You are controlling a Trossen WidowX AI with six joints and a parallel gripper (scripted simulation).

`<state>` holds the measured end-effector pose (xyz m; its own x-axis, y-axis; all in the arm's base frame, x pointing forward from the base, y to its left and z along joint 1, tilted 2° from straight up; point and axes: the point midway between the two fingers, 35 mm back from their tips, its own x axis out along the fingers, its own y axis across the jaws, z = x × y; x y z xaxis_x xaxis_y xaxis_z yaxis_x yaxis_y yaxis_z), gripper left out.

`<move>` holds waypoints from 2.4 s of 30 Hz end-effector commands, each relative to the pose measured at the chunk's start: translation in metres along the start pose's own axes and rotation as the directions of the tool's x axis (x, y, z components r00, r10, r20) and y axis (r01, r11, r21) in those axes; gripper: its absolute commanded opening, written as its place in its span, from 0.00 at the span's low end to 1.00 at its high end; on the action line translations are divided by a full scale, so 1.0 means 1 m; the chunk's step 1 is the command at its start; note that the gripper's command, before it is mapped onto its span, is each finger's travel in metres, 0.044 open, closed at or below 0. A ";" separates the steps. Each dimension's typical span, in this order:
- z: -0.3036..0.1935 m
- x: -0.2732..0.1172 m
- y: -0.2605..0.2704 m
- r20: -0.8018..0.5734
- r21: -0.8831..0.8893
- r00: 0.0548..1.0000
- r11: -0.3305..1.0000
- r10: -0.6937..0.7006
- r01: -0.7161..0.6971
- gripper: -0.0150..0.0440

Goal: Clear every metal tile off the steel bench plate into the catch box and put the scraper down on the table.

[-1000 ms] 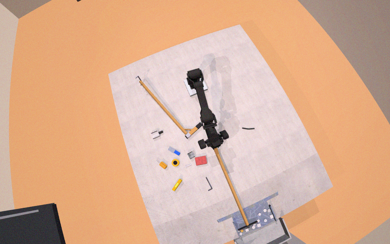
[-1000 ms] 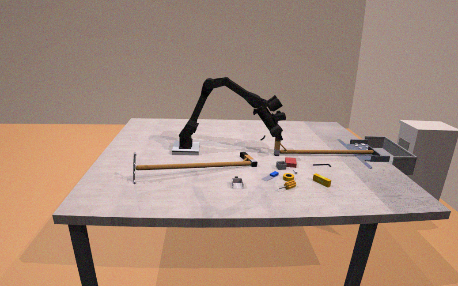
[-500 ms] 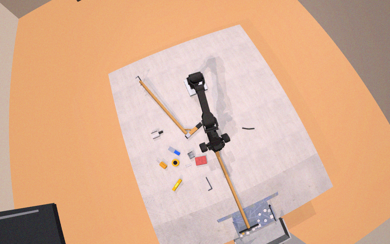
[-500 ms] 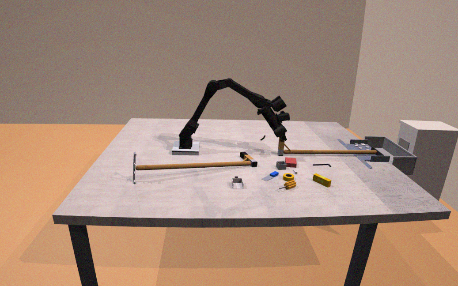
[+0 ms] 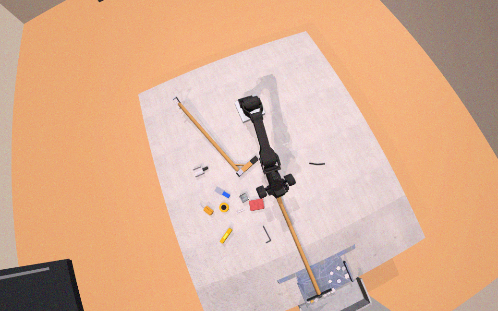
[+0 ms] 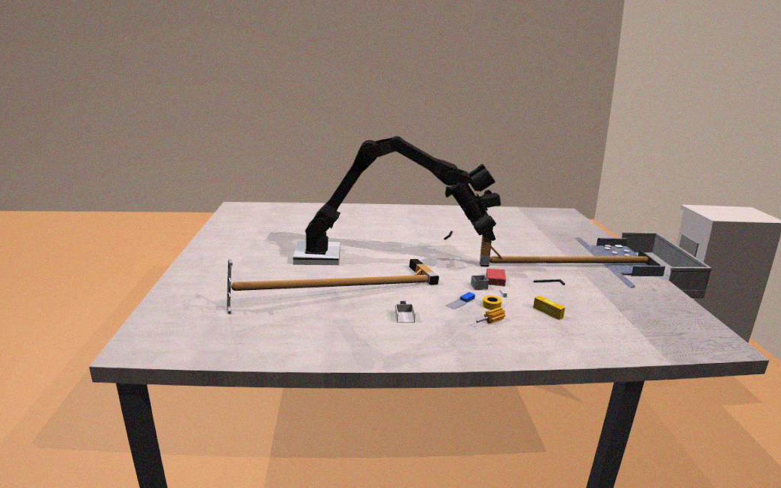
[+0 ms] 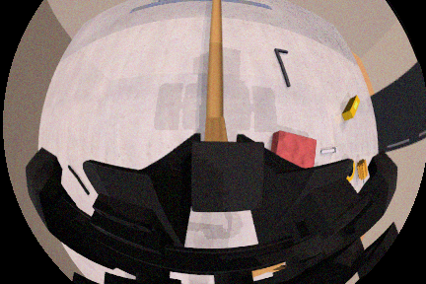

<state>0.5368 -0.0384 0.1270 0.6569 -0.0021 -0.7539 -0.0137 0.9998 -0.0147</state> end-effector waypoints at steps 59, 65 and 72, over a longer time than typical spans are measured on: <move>-0.020 -0.030 -0.004 0.006 0.001 1.000 1.000 -0.001 0.001 0.25; -0.026 -0.037 -0.005 0.006 0.001 1.000 1.000 -0.001 0.001 0.25; -0.033 -0.044 -0.005 0.007 0.001 1.000 1.000 -0.002 0.002 0.25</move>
<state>0.4854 -0.0443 0.1273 0.6404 -0.0040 -0.7680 -0.0103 0.9999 -0.0138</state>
